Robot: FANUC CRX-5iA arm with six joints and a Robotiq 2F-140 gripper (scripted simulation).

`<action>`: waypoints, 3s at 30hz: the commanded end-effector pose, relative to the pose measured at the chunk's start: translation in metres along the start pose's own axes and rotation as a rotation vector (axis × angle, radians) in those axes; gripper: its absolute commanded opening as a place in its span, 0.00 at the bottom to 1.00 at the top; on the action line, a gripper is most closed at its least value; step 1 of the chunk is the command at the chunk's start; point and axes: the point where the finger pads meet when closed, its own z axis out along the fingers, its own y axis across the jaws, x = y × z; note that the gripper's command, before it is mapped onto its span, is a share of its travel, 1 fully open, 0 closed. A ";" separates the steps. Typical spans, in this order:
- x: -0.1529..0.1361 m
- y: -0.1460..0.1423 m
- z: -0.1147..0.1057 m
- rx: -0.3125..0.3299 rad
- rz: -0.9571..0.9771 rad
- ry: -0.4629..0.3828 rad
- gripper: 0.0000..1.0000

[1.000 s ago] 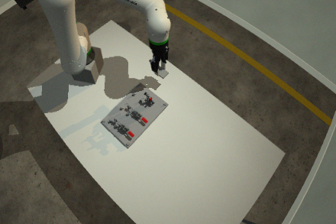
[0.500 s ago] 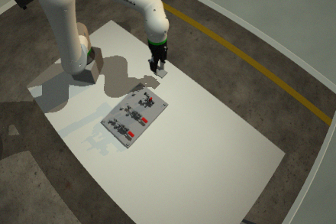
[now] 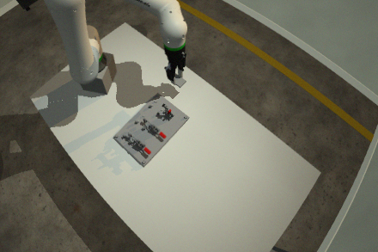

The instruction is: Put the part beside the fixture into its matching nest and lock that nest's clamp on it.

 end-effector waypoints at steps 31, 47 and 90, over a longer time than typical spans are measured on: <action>-0.013 0.000 0.010 0.000 0.000 0.001 0.00; -0.013 0.000 0.010 0.000 0.000 0.001 0.00; -0.011 0.119 0.017 0.000 0.000 0.001 0.00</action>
